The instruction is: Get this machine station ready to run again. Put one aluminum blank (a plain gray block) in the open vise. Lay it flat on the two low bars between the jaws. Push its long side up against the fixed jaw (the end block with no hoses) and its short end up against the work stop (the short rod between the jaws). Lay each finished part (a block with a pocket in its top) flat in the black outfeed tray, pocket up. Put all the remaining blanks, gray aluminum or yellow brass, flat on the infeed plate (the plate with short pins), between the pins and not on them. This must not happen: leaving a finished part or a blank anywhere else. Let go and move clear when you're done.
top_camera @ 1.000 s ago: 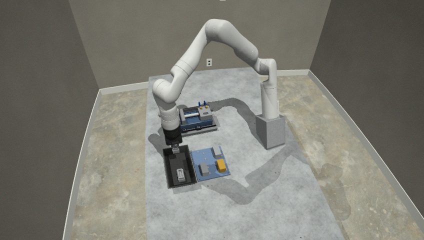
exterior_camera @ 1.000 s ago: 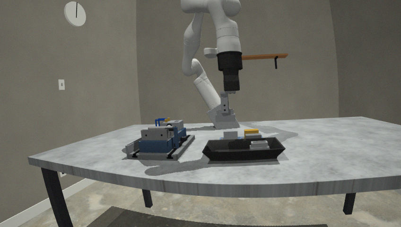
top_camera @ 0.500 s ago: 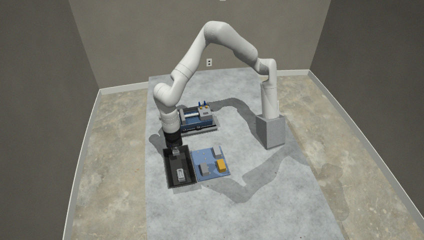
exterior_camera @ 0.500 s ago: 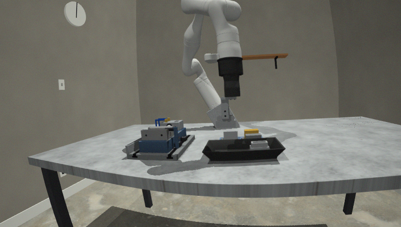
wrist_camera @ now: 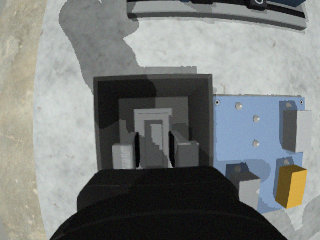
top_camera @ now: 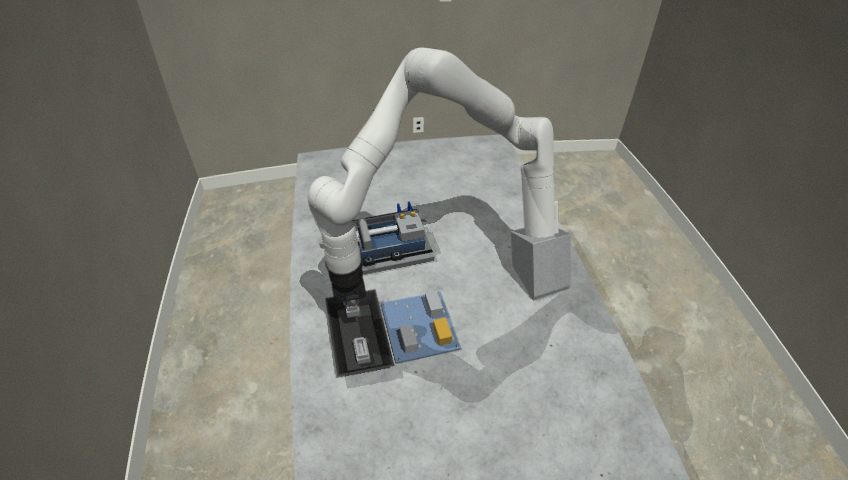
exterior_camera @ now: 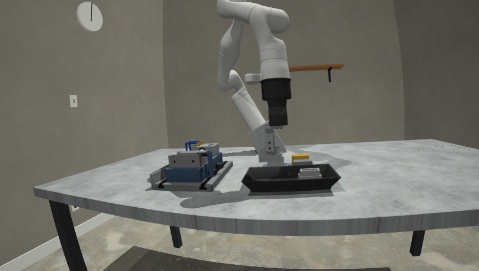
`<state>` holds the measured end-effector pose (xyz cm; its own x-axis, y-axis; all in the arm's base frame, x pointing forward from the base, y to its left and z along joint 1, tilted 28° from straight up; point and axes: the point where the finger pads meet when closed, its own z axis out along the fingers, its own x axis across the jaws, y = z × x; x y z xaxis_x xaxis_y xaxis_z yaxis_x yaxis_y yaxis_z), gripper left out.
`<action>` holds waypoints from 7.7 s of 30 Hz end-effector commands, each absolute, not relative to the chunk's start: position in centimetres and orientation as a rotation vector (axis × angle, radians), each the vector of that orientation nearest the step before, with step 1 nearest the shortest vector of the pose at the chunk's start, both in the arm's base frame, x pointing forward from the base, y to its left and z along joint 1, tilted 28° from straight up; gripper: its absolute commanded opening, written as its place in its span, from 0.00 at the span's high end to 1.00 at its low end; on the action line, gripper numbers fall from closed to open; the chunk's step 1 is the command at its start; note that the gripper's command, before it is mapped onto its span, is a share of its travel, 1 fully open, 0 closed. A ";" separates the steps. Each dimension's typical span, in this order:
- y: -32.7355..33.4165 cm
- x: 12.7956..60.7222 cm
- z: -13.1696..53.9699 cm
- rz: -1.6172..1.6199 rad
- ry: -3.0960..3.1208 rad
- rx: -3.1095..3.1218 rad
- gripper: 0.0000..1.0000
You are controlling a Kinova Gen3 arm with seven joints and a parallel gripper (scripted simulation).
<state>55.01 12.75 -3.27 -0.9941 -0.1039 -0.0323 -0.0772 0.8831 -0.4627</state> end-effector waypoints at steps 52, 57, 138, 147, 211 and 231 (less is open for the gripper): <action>10.4 55.3 -7.6 -0.737 2.997 -0.143 1.00; 10.4 55.3 -7.6 -0.737 2.997 -0.143 1.00; 9.8 55.4 -8.7 -0.737 2.997 -0.142 1.00; 9.8 55.4 -8.7 -0.737 2.997 -0.142 1.00; 10.3 55.3 -7.9 -0.737 2.997 -0.142 0.00; 14.4 54.7 0.1 -0.737 2.997 -0.142 0.00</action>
<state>54.29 13.21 -1.38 -0.9956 -0.0927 -0.0115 -0.0761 0.8765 -0.4753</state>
